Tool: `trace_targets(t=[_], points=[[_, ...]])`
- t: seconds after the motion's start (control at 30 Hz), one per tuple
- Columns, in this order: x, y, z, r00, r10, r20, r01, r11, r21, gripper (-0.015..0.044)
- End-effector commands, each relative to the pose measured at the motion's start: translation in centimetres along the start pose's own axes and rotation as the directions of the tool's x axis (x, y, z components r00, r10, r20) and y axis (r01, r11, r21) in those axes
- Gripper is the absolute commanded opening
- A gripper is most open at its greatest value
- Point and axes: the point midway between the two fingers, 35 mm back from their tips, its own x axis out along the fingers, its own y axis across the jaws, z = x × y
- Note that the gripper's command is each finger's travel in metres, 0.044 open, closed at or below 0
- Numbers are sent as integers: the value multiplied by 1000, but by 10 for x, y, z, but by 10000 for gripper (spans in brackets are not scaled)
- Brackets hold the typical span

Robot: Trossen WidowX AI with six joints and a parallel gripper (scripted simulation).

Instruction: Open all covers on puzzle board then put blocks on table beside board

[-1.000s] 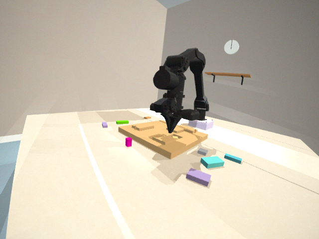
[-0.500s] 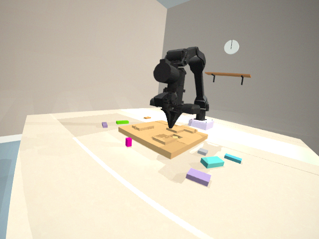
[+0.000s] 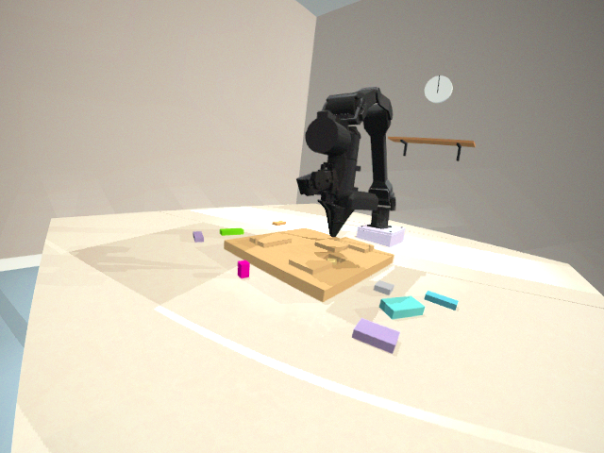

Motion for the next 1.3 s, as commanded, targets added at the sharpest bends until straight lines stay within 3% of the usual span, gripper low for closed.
trace_targets(t=[0.0, 0.17, 0.3, 1.27], points=[[-7, -15, -27, 1000, 5, 9, -8, 911, 413, 0], [-8, -29, -52, 1000, 5, 9, -10, 682, 731, 0], [-7, -40, -68, 1000, 5, 9, -10, 470, 883, 0], [-7, -40, -69, 1000, 5, 9, -10, 458, 889, 0]])
